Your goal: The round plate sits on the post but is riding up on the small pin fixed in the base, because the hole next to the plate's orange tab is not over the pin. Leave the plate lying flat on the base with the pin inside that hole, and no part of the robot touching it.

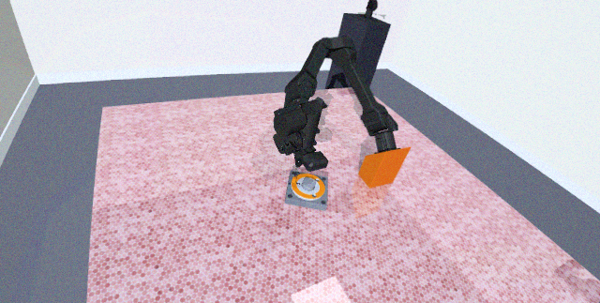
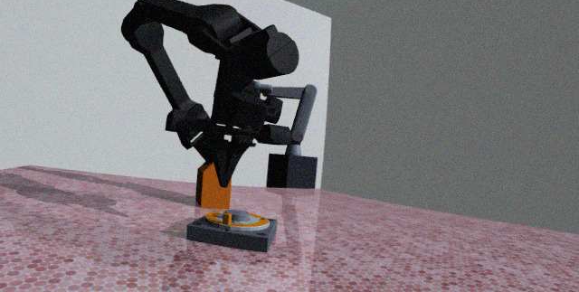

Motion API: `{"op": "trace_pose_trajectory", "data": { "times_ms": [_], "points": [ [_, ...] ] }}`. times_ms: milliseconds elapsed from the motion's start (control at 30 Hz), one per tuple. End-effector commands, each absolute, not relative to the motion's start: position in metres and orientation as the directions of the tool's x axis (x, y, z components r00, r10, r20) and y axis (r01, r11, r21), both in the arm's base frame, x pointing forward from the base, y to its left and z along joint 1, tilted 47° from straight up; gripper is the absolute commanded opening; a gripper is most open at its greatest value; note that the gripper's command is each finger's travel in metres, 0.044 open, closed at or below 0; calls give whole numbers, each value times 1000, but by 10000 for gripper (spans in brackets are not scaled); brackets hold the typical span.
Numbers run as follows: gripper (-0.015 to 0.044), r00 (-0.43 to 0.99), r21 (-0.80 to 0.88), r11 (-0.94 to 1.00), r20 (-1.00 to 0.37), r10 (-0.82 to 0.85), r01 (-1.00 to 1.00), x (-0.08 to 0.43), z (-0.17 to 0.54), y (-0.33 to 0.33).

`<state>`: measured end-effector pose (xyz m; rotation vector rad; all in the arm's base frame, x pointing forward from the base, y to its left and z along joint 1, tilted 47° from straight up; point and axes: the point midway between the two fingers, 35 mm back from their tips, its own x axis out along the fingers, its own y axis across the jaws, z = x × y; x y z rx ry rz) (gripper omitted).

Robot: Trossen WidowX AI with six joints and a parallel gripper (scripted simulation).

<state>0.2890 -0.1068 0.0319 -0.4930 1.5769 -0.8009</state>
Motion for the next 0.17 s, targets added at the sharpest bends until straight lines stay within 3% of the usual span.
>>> {"op": "trace_pose_trajectory", "data": {
  "times_ms": [0,133],
  "points": [
    [0,-170,-732,670,-681,-713,123,289,31,-107],
    [0,-170,-732,670,-681,-713,123,289,31,-107]
  ]
}}
